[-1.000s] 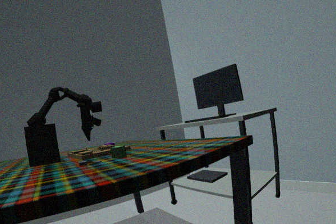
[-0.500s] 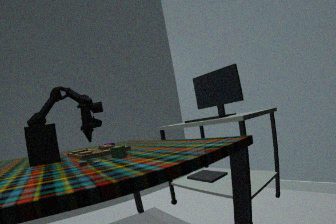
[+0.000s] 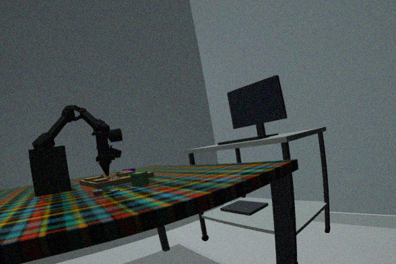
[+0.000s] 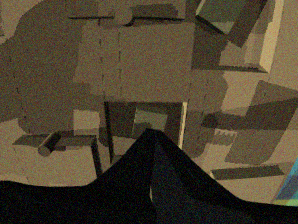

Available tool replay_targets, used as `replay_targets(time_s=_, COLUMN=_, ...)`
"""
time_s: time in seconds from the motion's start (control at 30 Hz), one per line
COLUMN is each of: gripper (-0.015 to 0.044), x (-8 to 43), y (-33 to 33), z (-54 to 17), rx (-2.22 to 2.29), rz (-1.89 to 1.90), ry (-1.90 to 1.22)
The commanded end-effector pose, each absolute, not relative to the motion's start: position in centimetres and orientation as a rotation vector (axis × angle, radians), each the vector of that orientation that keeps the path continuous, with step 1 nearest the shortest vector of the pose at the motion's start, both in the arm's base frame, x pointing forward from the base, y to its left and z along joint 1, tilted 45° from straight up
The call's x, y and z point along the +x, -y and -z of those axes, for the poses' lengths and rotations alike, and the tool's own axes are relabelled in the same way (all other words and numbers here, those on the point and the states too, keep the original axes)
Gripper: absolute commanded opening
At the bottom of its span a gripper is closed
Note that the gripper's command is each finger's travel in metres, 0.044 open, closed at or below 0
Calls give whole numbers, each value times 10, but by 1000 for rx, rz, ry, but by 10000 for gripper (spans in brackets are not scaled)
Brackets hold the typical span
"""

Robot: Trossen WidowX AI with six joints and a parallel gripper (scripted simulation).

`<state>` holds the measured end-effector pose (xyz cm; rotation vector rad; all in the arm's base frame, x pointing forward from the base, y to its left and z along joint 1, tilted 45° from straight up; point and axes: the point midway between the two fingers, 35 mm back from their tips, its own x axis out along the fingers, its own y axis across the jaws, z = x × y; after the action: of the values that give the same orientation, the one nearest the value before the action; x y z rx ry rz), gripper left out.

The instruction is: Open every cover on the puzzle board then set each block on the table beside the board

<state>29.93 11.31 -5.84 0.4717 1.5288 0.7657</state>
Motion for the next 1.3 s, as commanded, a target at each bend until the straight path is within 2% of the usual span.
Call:
replay_targets(time_s=0.0, gripper=0, x=297, y=-117, z=62, rx=477, rz=-767, ry=-1533)
replay_targets(time_s=1.27, gripper=0, x=287, y=-124, z=69, rx=475, rz=-770, ry=-1532)
